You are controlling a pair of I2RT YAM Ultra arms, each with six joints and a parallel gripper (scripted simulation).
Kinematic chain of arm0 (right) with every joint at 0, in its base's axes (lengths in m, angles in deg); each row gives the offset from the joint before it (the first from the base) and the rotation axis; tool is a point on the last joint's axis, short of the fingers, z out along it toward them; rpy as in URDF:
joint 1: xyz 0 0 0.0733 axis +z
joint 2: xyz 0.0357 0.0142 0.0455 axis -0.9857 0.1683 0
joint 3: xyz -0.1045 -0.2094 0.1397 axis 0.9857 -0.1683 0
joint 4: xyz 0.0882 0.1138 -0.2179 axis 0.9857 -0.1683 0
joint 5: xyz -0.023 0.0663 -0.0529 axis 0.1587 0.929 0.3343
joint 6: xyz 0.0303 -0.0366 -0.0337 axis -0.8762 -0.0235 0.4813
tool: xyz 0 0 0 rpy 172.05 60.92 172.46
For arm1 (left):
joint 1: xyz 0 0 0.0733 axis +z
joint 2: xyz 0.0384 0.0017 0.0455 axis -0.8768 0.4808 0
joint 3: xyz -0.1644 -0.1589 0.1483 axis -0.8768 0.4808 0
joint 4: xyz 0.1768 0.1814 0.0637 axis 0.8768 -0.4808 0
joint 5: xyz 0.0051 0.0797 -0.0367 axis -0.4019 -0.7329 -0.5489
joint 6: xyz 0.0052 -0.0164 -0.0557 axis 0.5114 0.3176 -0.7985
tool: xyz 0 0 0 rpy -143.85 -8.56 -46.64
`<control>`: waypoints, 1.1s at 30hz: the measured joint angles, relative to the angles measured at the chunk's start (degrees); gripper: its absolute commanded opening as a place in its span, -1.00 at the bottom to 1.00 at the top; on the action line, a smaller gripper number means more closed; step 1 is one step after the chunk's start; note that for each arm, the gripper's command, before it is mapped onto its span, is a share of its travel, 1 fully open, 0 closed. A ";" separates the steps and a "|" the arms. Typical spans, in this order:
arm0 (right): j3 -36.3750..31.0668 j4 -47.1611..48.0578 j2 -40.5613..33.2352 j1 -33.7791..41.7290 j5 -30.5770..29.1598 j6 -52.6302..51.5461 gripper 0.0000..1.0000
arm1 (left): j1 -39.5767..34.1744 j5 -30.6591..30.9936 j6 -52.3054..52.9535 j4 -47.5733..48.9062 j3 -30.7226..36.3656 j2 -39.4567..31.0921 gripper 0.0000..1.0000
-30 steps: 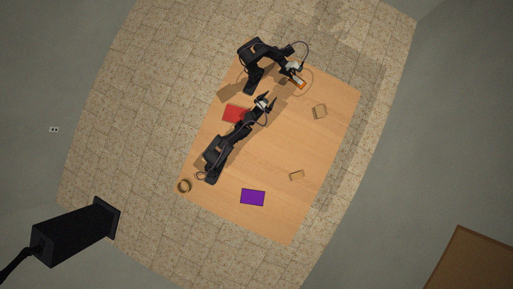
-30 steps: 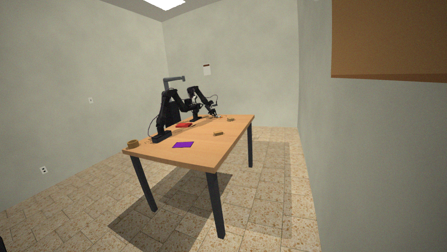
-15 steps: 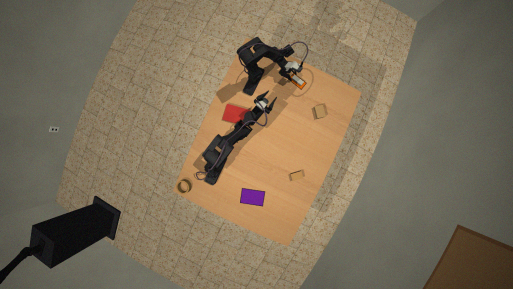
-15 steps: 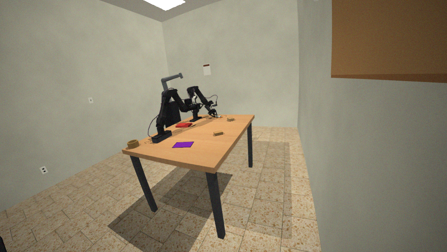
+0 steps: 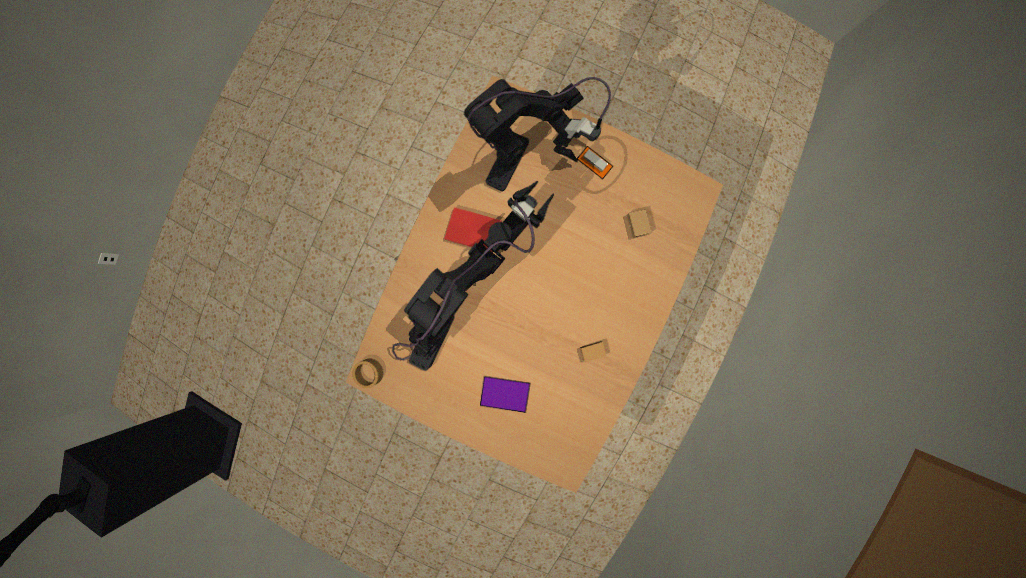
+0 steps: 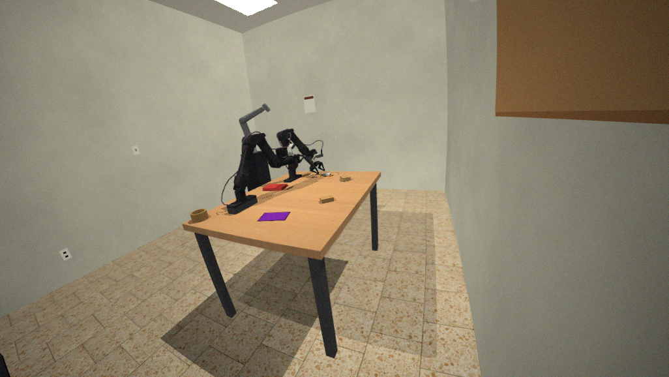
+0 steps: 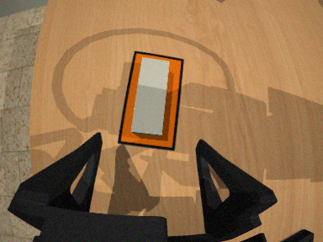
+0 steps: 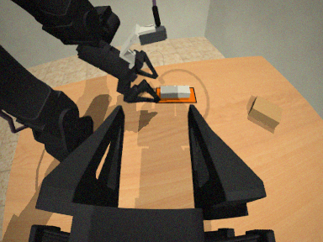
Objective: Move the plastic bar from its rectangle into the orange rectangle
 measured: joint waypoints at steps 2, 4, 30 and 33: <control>0.00 0.00 0.00 0.00 0.00 0.00 0.15 | 1.53 0.31 1.55 -2.64 -0.70 -0.92 1.00; 0.00 0.00 0.00 0.00 0.00 0.00 0.15 | 3.63 0.61 3.34 -5.49 -1.70 -2.25 1.00; 0.00 0.00 0.00 0.00 0.00 0.00 0.15 | 9.86 1.57 16.28 -20.98 -6.95 -0.39 1.00; 0.00 0.00 0.00 0.00 0.00 0.00 0.15 | 9.86 1.57 16.35 -21.05 -6.95 -0.39 1.00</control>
